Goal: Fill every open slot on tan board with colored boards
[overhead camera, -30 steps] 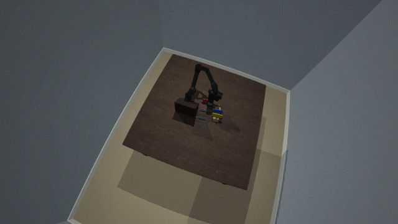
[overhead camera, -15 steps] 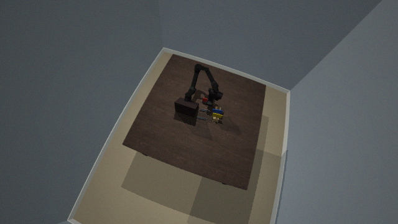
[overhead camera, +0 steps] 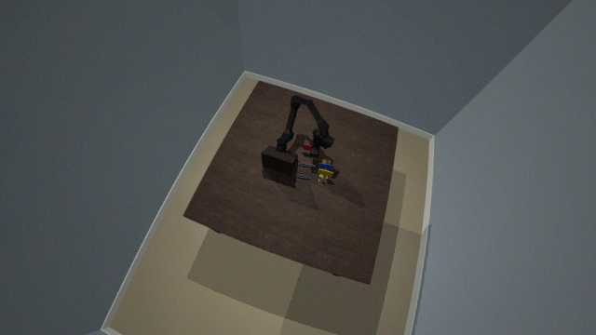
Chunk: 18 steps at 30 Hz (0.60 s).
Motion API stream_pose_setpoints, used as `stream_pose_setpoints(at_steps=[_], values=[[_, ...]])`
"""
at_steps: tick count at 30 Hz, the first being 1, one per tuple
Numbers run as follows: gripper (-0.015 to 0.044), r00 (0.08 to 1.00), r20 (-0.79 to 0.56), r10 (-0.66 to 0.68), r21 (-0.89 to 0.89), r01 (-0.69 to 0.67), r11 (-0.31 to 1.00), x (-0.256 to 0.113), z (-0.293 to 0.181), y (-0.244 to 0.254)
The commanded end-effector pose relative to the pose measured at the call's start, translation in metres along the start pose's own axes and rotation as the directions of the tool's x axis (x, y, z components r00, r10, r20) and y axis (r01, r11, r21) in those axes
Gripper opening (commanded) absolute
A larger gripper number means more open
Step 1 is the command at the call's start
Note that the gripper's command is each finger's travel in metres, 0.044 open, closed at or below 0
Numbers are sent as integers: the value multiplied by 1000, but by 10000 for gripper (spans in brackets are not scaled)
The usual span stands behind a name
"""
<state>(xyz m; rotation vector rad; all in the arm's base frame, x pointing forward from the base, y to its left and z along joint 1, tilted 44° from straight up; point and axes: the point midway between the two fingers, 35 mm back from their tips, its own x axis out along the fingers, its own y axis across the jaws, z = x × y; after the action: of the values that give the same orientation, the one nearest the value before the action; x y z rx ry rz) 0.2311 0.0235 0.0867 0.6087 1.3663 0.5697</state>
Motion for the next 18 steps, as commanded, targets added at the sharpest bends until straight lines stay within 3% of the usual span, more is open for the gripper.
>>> stream_pose_setpoints(at_steps=[1, 18], values=[[0, 1000, 5, -6, -11, 6, 1000, -10, 2, 0], [0, 1000, 4, -7, -11, 7, 1000, -48, 2, 0]])
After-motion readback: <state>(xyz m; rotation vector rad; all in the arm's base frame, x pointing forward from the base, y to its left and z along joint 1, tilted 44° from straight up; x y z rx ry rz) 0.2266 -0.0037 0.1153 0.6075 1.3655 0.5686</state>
